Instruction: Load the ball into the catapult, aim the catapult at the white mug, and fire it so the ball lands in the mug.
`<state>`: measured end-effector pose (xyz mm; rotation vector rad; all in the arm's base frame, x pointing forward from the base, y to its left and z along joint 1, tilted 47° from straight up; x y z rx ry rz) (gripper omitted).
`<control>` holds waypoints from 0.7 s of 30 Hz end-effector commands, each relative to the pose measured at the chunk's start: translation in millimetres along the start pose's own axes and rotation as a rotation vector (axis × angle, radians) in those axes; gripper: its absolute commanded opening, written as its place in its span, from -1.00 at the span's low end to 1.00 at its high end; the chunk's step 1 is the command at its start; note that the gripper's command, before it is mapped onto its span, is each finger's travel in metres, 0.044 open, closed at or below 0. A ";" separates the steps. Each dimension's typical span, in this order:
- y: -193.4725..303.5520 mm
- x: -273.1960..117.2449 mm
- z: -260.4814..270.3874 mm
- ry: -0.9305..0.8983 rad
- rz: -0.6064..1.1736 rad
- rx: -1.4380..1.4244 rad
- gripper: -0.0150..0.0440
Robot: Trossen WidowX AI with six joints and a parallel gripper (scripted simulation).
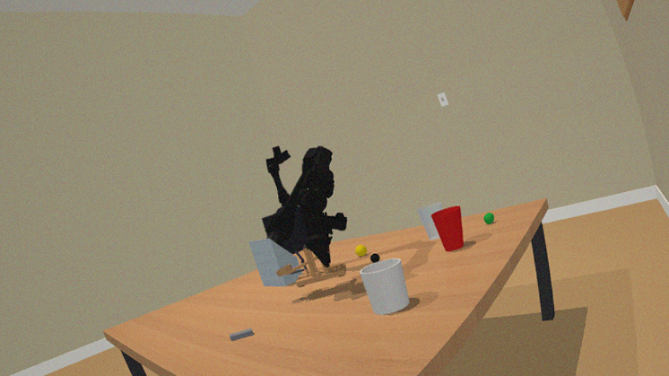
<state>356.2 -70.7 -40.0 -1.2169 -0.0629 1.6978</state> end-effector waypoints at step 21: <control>-1.8 13.5 -17.3 0.008 0.001 0.193 -0.49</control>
Point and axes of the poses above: the point midway between the two fingers, 35 mm back from their tips, its own x axis out along the fingers, its own z axis across the jaws, y = z × x, the point moved 4 cm from there along -x, back along the fingers, and after that the axes turned 6 degrees about -x, right-handed, at the moved point
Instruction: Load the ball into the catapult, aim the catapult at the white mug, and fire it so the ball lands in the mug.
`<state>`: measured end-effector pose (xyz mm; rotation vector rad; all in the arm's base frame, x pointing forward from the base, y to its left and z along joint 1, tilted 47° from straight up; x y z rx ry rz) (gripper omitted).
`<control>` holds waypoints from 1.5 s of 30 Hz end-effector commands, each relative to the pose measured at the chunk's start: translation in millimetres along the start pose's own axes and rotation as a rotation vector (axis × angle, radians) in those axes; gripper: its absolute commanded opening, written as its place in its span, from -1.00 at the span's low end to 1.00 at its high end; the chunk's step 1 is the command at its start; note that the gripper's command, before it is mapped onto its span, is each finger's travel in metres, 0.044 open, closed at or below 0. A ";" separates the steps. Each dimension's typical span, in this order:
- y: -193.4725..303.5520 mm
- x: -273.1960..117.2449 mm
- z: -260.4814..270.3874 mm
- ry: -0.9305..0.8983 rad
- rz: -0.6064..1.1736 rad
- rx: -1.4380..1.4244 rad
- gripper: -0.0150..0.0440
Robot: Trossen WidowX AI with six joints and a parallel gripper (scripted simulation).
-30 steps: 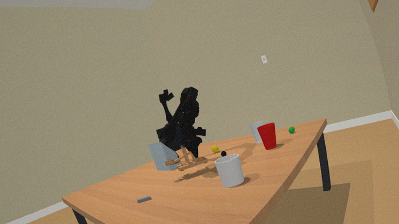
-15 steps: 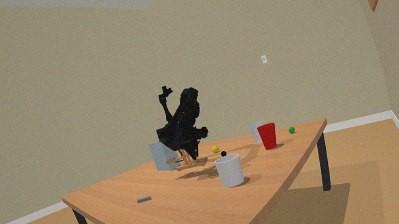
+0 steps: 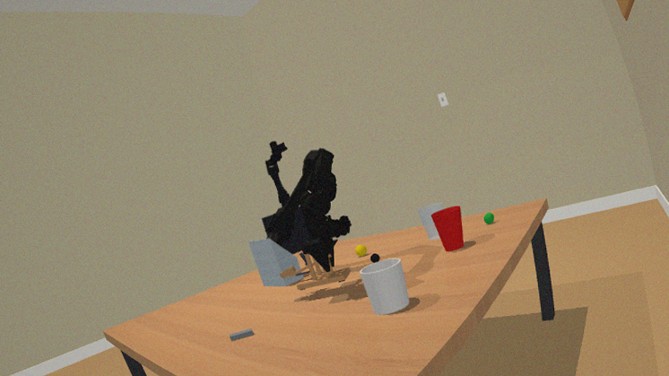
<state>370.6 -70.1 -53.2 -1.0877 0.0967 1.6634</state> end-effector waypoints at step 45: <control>-1.3 -25.3 -3.8 0.003 0.002 0.004 1.00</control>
Point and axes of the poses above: the point midway between the two fingers, 35 mm back from their tips, its own x axis out along the fingers, its own z axis across the jaws, y = z × x, the point moved 4 cm from there along -x, back along the fingers, and after that the axes turned 6 degrees about -x, right-handed, at the moved point
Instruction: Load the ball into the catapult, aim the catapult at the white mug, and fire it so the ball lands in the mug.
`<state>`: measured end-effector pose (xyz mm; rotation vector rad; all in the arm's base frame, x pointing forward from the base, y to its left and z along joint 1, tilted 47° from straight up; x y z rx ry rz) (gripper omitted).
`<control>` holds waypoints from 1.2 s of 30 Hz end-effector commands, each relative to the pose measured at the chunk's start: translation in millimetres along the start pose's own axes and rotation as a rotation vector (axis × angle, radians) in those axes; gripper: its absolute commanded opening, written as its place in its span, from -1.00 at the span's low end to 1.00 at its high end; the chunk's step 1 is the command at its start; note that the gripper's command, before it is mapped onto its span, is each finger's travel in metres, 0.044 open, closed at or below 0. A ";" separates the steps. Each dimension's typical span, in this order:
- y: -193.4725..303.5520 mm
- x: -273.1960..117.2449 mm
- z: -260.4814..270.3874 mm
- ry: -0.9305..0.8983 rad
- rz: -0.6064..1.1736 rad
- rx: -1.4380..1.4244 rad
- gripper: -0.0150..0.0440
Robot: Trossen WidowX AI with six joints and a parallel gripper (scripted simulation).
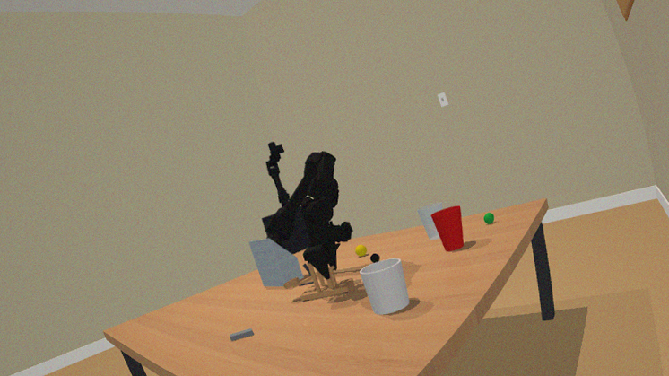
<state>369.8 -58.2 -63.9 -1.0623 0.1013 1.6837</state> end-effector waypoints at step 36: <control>0.3 -10.3 -1.2 0.021 -0.016 0.002 1.00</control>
Point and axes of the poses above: the point midway between the two fingers, 35 mm back from their tips, its own x axis out along the fingers, its own z axis across the jaws, y = z × x, the point moved 4 cm from there along -x, back along the fingers, and after that the axes turned 6 degrees about -x, right-handed, at the moved point
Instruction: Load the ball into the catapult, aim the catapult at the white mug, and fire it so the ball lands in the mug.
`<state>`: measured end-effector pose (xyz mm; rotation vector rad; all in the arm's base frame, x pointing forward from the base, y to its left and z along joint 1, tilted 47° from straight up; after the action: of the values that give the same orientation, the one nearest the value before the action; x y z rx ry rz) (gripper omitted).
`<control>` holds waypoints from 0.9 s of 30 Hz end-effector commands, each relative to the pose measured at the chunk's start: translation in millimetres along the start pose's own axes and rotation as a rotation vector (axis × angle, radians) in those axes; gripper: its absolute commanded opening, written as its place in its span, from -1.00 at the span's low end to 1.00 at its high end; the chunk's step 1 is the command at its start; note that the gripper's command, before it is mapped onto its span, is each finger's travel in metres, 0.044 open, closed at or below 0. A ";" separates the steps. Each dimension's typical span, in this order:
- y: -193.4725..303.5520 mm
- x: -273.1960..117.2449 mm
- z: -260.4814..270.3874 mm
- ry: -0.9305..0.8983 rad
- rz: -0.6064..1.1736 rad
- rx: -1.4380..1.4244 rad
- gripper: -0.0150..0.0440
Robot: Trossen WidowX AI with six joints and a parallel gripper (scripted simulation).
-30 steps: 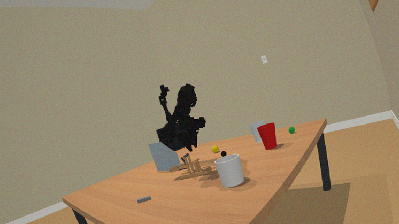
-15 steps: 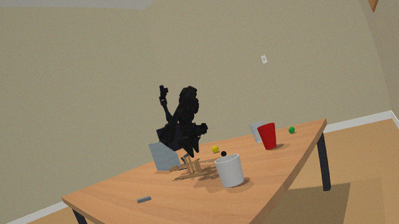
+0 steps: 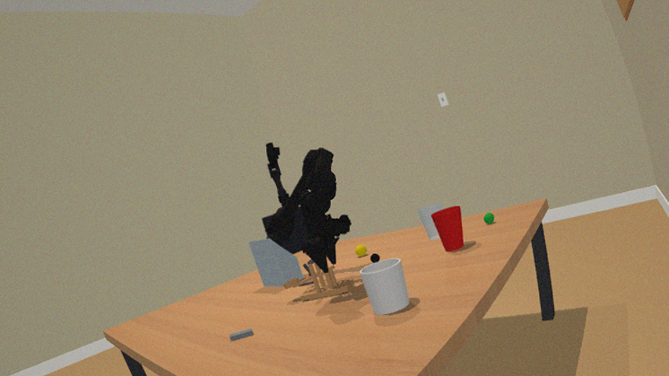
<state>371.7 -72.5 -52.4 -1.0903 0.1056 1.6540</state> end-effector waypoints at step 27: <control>0.4 38.1 1.6 -0.005 0.000 0.000 0.82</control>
<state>371.0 -43.8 -78.4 -1.0847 0.1029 1.6577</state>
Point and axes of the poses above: the point midway between the two fingers, 35 mm back from their tips, its own x axis out along the fingers, its own z axis across the jaws, y = z × x, the point moved 4 cm from there along -x, back along the fingers, and after that the axes turned 6 degrees about -x, right-handed, at the moved point
